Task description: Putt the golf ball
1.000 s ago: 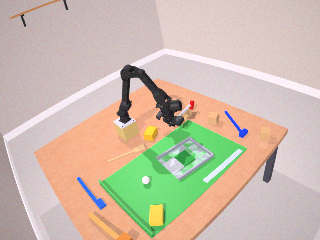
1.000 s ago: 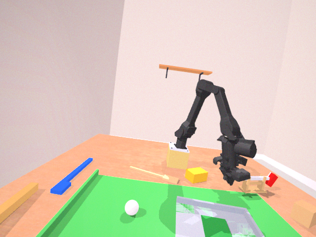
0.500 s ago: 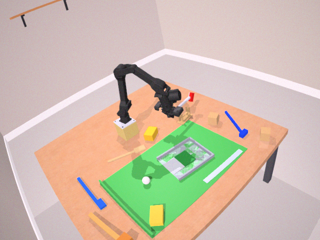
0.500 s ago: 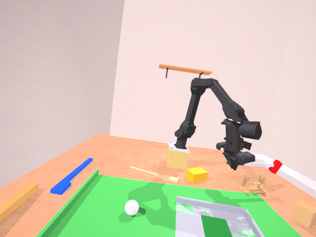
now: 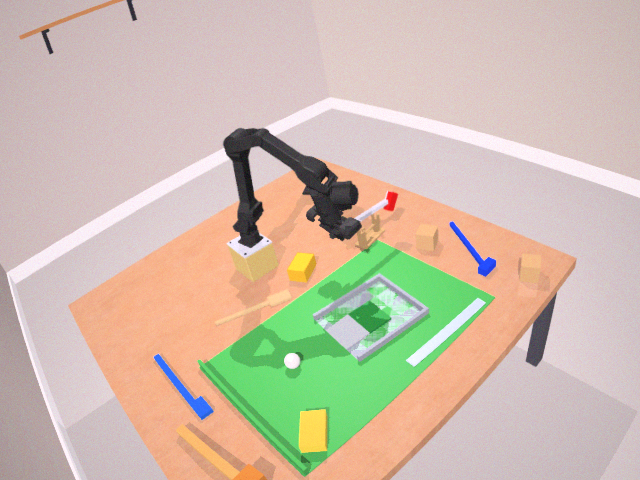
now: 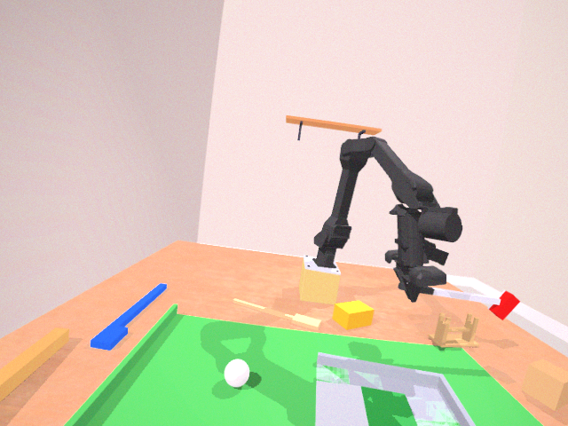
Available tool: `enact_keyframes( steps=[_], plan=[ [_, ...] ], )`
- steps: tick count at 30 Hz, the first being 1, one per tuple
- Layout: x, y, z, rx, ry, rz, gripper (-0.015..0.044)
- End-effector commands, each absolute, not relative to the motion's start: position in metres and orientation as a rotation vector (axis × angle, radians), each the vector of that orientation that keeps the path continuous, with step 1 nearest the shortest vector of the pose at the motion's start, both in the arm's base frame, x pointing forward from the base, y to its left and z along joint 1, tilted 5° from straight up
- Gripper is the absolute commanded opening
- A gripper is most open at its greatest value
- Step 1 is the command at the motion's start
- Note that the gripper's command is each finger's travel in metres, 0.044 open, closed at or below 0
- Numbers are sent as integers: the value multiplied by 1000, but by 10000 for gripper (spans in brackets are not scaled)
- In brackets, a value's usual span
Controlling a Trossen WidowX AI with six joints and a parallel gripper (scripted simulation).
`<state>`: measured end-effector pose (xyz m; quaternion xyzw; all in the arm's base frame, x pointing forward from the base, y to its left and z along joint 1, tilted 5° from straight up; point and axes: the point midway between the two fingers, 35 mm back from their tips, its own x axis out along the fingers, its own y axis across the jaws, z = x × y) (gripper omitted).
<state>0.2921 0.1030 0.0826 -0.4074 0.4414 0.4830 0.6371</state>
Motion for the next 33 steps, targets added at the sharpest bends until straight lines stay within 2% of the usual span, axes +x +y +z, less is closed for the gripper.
enact_keyframes(
  steps=[1, 16, 33],
  plan=[
    [300, 83, 82, -876, 1055, 1035, 0],
    [314, 0, 83, -646, 1208, 754, 0],
    [304, -95, 85, -366, 1318, 433, 0]
  ],
)
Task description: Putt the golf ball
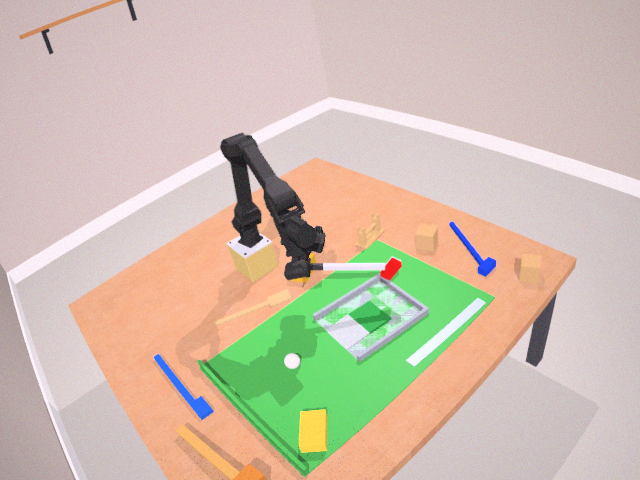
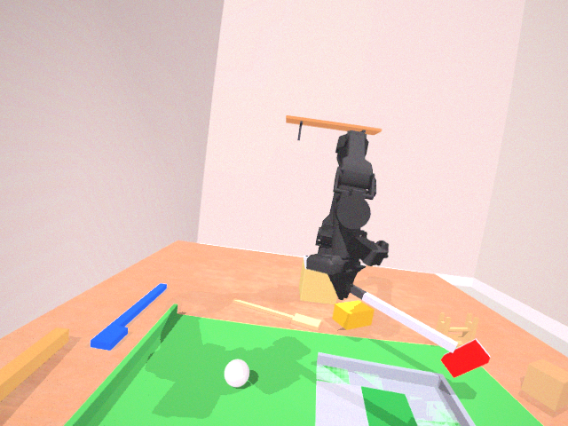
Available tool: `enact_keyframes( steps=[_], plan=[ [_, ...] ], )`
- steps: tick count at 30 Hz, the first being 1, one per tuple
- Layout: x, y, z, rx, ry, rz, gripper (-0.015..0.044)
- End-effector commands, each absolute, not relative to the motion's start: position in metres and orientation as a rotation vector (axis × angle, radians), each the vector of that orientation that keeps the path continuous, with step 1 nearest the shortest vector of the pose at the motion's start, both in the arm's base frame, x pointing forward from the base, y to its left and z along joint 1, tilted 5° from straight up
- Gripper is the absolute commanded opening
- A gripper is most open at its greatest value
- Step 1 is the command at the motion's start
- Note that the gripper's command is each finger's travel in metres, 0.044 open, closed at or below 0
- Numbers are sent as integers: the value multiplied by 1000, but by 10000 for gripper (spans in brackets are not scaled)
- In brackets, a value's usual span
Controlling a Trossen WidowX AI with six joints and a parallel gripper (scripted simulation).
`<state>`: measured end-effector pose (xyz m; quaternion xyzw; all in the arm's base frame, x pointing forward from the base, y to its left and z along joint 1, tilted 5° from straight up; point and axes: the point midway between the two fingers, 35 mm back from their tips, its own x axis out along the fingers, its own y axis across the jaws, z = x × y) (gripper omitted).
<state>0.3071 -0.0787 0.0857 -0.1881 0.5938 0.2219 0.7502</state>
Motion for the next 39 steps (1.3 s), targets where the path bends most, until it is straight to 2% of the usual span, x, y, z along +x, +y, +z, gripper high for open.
enact_keyframes(
  steps=[1, 18, 39],
  plan=[
    [303, -100, 85, -350, 1324, 415, 0],
    [261, -190, 84, -77, 1414, 112, 0],
    [177, -276, 83, 267, 1467, -245, 0]
  ],
)
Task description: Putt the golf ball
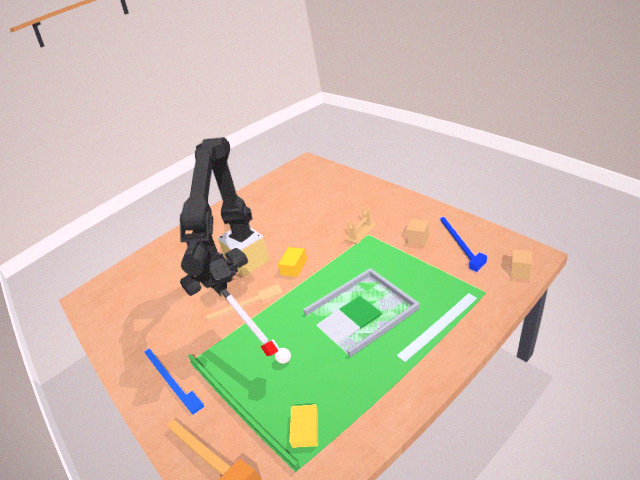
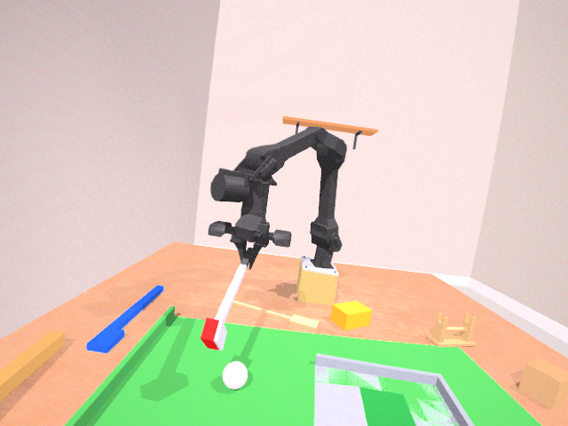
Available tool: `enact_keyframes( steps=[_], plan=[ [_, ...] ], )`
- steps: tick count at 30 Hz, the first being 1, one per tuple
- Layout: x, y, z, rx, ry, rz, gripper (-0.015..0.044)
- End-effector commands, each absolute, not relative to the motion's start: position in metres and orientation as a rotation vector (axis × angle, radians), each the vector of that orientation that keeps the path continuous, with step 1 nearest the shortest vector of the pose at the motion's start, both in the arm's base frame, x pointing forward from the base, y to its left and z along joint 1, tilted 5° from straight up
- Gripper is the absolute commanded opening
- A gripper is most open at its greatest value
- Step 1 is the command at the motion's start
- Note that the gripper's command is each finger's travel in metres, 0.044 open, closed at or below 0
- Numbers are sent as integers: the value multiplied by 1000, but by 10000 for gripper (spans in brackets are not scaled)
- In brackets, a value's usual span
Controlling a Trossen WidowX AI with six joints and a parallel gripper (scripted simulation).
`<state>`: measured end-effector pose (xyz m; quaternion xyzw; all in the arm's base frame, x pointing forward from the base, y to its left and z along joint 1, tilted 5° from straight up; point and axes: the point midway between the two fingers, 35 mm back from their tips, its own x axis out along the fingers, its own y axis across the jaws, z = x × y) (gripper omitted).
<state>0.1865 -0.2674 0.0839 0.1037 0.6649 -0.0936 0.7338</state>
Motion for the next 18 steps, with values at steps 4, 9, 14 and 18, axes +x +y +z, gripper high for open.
enact_keyframes(
  steps=[4, 9, 14, 18],
  plan=[
    [176, -277, 81, 270, 1467, -248, 0],
    [178, -277, 62, 270, 1467, -248, 0],
    [179, -276, 43, 270, 1467, -248, 0],
    [180, -276, 42, 270, 1467, -248, 0]
  ],
)
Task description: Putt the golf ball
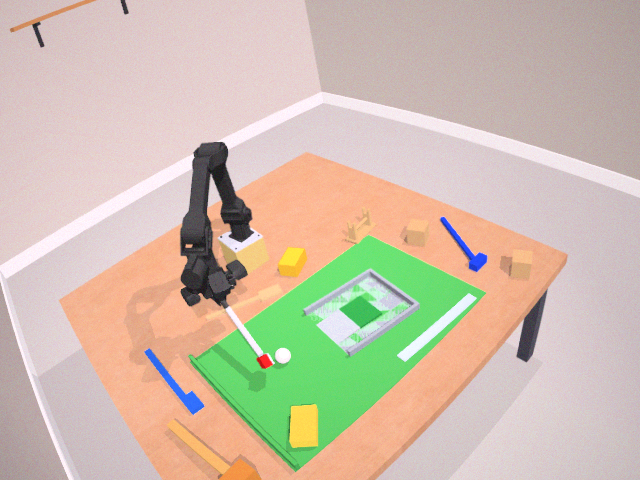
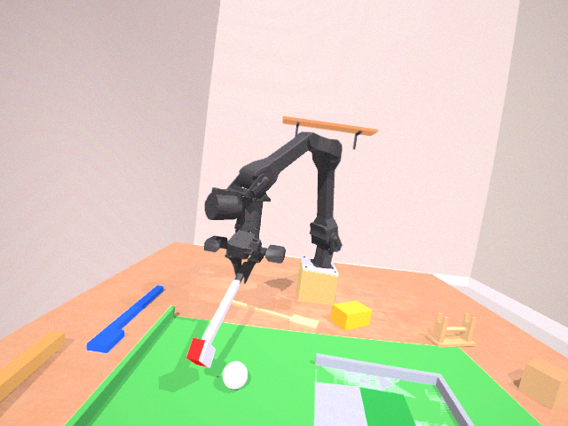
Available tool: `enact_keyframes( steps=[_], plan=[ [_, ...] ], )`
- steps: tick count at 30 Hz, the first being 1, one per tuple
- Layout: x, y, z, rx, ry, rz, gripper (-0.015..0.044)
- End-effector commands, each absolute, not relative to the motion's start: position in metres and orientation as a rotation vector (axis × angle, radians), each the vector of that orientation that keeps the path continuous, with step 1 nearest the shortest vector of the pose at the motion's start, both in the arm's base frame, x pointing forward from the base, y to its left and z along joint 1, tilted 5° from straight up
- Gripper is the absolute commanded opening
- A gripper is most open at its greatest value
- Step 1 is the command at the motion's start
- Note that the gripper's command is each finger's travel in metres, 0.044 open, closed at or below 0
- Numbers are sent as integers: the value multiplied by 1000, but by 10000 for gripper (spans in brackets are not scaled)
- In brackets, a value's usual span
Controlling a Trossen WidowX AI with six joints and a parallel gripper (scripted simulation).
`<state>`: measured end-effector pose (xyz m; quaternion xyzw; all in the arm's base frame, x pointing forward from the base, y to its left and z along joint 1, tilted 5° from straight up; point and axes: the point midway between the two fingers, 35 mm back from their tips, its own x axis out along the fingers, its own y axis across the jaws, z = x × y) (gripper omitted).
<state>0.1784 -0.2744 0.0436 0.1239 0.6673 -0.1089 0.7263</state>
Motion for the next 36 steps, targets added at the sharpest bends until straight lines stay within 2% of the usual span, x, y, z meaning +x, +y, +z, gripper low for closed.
enact_keyframes(
  steps=[1, 36],
  plan=[
    [180, -276, 41, 270, 1467, -248, 0],
    [177, -291, 14, 268, 1466, -248, 0]
  ],
)
